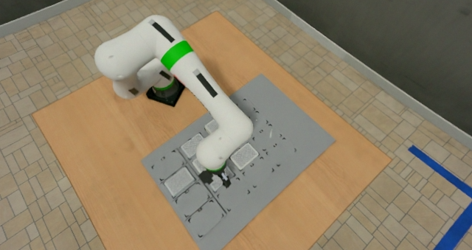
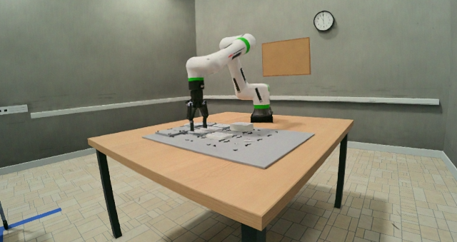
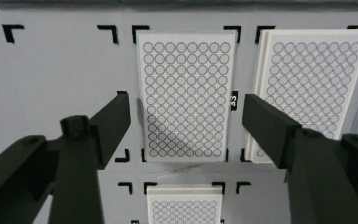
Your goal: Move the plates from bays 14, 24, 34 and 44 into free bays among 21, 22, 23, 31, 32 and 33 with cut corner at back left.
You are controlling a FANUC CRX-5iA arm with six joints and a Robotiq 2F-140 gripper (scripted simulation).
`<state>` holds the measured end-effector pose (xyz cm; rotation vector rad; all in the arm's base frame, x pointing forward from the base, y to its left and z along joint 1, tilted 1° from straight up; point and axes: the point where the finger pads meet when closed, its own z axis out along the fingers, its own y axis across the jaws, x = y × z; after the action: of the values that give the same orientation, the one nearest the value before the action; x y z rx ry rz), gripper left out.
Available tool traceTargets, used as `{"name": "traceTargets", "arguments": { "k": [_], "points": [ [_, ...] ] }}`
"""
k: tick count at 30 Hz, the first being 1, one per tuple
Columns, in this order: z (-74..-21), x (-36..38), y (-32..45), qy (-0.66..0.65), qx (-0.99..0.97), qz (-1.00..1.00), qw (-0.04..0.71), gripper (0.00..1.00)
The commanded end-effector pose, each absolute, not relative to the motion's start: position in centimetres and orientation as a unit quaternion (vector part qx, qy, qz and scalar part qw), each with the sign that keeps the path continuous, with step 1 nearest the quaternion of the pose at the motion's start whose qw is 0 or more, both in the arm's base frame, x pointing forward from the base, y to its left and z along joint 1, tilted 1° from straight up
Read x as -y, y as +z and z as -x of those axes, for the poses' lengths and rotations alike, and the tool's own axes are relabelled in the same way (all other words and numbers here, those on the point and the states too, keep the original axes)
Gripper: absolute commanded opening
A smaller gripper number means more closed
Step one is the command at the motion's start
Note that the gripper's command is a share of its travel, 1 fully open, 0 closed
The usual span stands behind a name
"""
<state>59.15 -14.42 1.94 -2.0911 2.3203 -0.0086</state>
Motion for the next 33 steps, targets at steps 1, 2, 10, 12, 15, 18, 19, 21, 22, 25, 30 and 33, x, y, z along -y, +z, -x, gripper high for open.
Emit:
{"name": "traceTargets", "arguments": {
  "k": [1,2,10,12,15,18,19,21,22,25,30,33],
  "points": [
    [-59.2,14.4,2.3,-0.004,-0.743,0.669,0.010,0.70],
    [-59.2,14.4,2.5,-0.004,-0.743,0.669,0.010,0.70],
    [-59.2,14.5,3.5,-0.004,-0.743,0.669,0.010,0.70],
    [-59.2,14.5,3.8,-0.004,-0.743,0.669,0.010,0.70],
    [-59.2,14.5,3.9,-0.004,-0.743,0.669,0.010,0.70],
    [-59.2,14.5,4.3,-0.004,-0.743,0.669,0.010,0.70],
    [-59.2,14.5,4.5,-0.004,-0.743,0.669,0.010,0.70],
    [-59.2,14.5,4.7,-0.004,-0.743,0.669,0.010,0.70],
    [-59.2,14.5,4.9,-0.004,-0.743,0.669,0.010,0.70],
    [-59.2,14.5,5.3,-0.004,-0.743,0.669,0.010,0.70],
    [-59.1,14.5,5.9,-0.004,-0.743,0.669,0.010,0.70],
    [-59.1,14.5,6.1,-0.004,-0.743,0.669,0.010,0.70]
  ]
}}
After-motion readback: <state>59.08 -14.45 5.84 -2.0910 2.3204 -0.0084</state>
